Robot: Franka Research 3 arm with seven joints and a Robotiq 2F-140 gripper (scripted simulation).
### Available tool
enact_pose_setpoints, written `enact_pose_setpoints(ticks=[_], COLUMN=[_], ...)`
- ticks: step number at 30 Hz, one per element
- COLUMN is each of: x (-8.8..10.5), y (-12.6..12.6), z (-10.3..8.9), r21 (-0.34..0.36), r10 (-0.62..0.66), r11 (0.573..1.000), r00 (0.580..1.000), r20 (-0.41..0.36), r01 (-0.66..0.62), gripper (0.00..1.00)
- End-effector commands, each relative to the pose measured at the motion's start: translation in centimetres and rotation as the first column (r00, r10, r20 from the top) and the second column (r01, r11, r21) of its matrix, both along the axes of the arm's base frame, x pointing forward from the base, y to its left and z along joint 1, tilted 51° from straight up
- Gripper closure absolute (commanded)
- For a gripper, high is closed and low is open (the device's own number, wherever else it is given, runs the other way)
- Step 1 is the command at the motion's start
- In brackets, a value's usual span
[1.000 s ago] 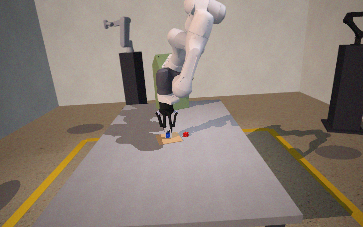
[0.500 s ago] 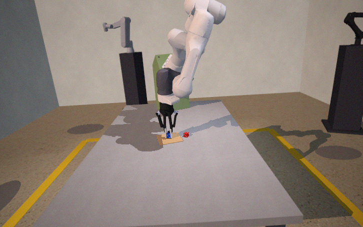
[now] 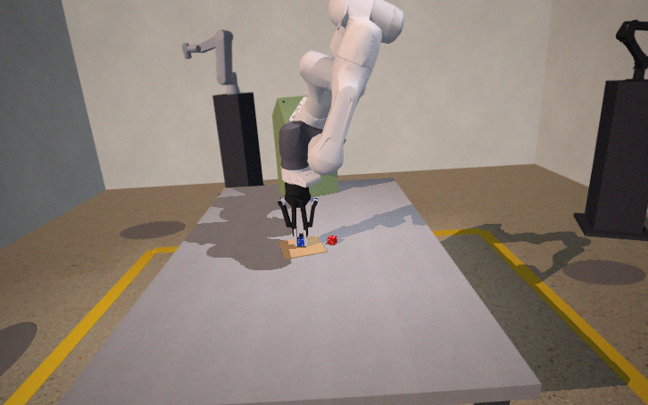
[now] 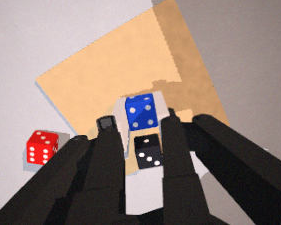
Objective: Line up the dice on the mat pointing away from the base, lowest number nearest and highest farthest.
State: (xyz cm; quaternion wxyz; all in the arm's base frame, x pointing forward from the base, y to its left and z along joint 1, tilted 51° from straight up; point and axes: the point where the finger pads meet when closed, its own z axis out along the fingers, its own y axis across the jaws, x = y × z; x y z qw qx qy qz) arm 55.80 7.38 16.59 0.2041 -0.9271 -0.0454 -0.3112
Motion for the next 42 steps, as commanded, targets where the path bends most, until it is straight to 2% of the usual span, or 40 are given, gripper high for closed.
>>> enact_pose_setpoints(ticks=[1,42], x=[0.07,0.41], y=[0.03,0.24], z=[-0.03,-0.34], r21=[0.013,0.013], r10=[0.008,0.008], r11=[1.000,1.000], r00=[0.988,0.988], r20=[0.153,0.153], r01=[-0.010,-0.010], gripper=[0.87,0.87])
